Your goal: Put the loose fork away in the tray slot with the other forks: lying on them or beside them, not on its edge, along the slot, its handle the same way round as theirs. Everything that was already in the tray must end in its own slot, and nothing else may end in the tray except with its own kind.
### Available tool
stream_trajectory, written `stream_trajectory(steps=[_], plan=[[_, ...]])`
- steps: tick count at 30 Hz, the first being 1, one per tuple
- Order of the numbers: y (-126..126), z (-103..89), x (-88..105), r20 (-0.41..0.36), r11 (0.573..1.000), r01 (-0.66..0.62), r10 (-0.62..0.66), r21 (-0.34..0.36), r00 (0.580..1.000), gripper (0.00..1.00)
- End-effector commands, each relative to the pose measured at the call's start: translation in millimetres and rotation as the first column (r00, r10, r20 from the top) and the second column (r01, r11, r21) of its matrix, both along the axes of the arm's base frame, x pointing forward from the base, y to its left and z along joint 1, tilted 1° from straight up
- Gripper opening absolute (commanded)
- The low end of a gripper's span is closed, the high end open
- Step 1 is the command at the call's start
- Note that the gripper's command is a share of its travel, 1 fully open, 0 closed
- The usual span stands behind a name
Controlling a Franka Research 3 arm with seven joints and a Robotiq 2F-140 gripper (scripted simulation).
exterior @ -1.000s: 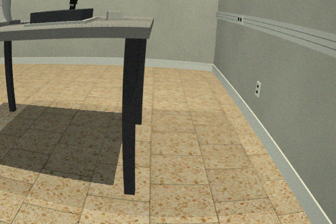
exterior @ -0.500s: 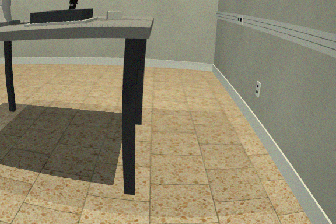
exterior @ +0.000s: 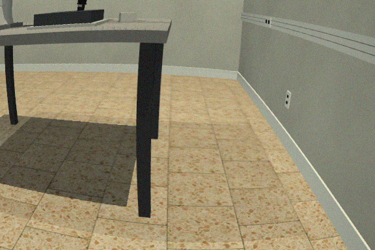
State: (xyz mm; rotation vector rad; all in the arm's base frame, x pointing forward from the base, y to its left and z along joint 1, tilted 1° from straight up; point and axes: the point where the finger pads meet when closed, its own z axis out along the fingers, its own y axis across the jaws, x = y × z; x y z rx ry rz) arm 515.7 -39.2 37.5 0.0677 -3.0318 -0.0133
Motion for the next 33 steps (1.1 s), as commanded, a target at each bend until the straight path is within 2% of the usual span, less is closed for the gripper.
stream_trajectory(steps=[1,18,26,33], plan=[[0,0.2,0.7,0.002,1.000,0.003,-0.003,-0.003,1.000,0.23],[0,5.8,0.7,0.002,1.000,0.003,-0.003,-0.003,1.000,0.23],[0,21.0,0.8,0.002,1.000,0.003,-0.003,-0.003,1.000,0.23],[-1,49.7,1.0,0.002,1.000,0.003,-0.003,-0.003,1.000,0.23]])
